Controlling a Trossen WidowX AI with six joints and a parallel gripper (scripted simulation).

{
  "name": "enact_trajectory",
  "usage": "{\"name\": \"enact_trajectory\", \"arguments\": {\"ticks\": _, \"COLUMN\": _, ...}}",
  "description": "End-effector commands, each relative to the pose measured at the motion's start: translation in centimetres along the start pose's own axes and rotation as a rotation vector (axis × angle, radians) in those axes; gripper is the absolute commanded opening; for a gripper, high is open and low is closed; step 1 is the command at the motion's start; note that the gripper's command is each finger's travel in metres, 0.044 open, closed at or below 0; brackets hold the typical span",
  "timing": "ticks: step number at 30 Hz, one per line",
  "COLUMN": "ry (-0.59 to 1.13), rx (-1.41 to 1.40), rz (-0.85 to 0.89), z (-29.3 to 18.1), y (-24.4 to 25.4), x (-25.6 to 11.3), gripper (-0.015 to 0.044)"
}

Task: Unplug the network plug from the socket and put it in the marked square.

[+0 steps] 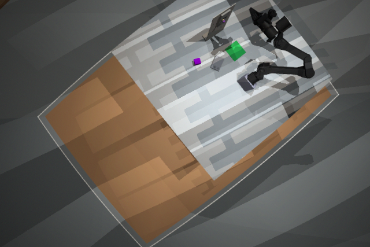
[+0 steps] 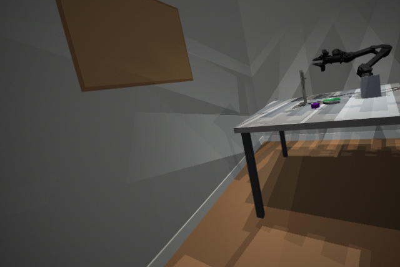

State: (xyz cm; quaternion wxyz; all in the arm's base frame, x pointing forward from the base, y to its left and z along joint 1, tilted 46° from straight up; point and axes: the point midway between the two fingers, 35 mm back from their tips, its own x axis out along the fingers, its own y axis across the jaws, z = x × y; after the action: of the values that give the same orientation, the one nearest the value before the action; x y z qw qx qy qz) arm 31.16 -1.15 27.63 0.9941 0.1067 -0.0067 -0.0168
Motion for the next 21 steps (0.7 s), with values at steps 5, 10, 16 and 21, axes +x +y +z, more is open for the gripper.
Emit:
{"name": "enact_trajectory", "arguments": {"ticks": 5, "ry": 0.055, "rx": 0.171, "rz": -0.02, "z": -4.7, "y": -1.5, "x": -0.9, "gripper": 0.0156}}
{"name": "enact_trajectory", "arguments": {"ticks": 10, "ry": 0.086, "rx": 0.271, "rz": -0.038, "z": -7.4, "y": -2.4, "x": -1.7, "gripper": 0.0156}}
{"name": "enact_trajectory", "arguments": {"ticks": 16, "ry": 0.122, "rx": 0.393, "rz": -0.063, "z": -10.6, "y": -3.4, "x": -2.9, "gripper": 0.0156}}
{"name": "enact_trajectory", "arguments": {"ticks": 21, "ry": 0.149, "rx": 0.496, "rz": -0.087, "z": -13.2, "y": -4.1, "x": -4.0, "gripper": 0.0156}}
